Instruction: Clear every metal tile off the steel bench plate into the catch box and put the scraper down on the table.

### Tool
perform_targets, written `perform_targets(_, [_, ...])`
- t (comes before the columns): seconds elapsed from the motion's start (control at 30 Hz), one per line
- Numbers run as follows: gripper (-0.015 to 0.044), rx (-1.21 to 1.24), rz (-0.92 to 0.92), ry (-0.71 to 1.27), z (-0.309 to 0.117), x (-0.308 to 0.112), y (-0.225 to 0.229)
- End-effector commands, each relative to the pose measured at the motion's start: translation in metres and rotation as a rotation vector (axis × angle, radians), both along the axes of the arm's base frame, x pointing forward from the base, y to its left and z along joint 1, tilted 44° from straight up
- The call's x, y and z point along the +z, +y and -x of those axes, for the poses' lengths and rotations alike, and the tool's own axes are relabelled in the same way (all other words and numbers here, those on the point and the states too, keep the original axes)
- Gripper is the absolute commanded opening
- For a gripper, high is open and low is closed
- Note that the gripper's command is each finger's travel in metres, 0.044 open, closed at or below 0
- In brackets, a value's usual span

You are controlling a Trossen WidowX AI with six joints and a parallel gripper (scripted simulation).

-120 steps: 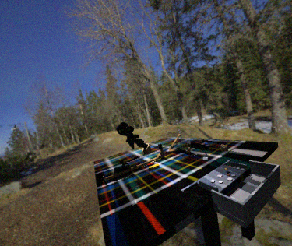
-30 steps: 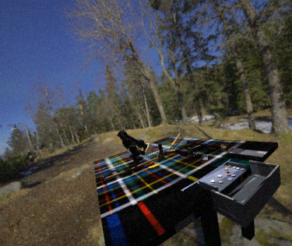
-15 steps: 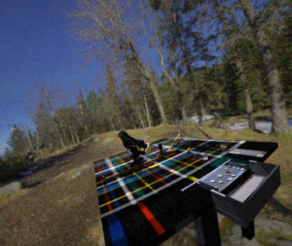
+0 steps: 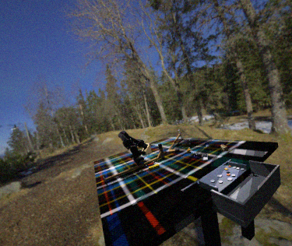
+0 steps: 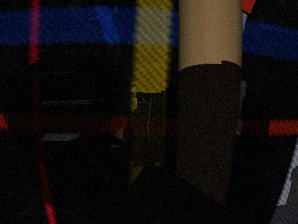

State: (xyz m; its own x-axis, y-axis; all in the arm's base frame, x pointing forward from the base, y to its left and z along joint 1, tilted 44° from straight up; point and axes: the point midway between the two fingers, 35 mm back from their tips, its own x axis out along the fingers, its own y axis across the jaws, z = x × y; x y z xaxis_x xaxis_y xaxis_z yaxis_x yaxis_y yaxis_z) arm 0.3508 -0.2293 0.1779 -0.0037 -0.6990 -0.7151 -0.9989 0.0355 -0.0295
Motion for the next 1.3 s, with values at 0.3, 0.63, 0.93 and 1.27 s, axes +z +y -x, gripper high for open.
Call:
perform_targets(0.3, [0.0,-0.005,0.005,-0.009,-0.015,0.001,-0.002])
perform_targets(0.63, [0.0,-0.005,0.005,-0.01,-0.025,0.002,-0.002])
perform_targets(0.93, [0.0,-0.005,0.005,-0.01,-0.034,0.001,-0.002])
perform_targets(1.27, [0.0,-0.005,0.005,-0.011,-0.044,0.001,-0.002])
